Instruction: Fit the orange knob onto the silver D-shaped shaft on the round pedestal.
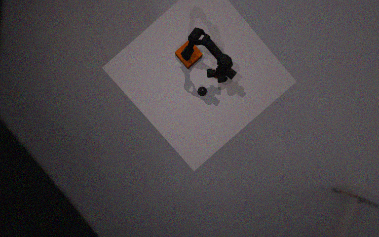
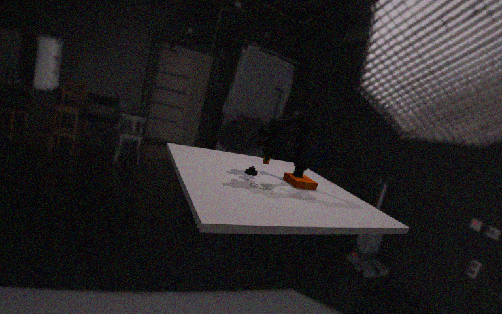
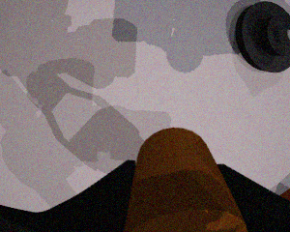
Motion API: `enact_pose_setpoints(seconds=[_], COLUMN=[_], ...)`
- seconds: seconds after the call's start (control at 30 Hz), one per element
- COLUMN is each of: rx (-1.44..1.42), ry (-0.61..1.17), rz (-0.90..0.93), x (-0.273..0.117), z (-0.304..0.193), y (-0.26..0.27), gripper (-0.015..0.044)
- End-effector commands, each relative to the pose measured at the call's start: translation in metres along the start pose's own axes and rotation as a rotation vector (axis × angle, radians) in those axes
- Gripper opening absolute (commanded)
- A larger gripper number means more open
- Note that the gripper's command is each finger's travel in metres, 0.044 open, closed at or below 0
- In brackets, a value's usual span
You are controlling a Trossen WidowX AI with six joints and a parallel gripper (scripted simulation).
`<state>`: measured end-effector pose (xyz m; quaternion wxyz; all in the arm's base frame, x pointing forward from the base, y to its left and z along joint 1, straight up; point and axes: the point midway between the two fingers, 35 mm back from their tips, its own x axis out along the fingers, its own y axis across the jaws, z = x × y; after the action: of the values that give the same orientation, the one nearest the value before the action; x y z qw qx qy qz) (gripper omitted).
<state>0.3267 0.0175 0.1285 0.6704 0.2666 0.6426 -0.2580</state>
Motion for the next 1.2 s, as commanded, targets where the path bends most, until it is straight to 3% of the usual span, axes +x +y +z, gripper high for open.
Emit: enact_pose_setpoints(seconds=[0.0, 1.17], rx=[-0.002, -0.001], ry=[0.005, 0.002], rz=[-0.008, -0.010], x=[0.006, 0.031], z=[0.010, 0.079], y=[-0.009, -0.089], gripper=[0.0000, 0.0000])
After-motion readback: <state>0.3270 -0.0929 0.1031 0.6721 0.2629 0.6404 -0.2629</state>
